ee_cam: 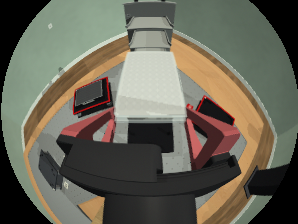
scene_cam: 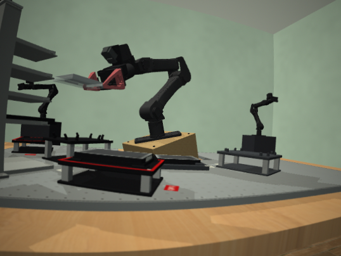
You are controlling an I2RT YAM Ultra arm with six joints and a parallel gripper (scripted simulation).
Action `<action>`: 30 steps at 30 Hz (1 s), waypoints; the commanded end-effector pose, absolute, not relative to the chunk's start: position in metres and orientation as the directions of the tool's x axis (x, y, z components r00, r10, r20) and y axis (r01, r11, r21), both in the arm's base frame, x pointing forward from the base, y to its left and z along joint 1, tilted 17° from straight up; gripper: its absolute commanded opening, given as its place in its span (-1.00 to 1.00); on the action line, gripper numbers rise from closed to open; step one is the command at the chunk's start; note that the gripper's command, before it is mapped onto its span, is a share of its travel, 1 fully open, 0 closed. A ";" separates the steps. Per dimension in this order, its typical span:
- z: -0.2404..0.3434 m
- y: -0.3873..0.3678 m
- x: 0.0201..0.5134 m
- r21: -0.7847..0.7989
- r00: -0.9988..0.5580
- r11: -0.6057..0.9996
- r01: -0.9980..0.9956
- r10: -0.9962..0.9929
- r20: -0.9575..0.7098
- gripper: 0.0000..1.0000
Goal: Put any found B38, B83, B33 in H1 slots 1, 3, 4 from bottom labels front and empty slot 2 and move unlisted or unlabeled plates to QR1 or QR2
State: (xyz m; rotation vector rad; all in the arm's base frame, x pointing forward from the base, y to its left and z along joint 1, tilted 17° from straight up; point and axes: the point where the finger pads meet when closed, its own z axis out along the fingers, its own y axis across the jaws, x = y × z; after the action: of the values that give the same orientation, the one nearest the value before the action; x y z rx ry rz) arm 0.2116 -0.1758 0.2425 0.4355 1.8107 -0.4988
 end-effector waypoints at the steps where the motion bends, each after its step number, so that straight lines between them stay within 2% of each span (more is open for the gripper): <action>1: 0.253 -0.175 0.211 -0.122 -0.269 0.841 0.528 0.029 -0.963 0.72; 30: 0.275 -0.168 0.207 -0.122 -0.269 0.841 0.528 0.029 -0.963 0.72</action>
State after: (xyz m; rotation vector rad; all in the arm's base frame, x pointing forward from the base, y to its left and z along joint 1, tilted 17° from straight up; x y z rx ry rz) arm 0.2066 -0.1702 0.2652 0.4371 1.8119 -0.4993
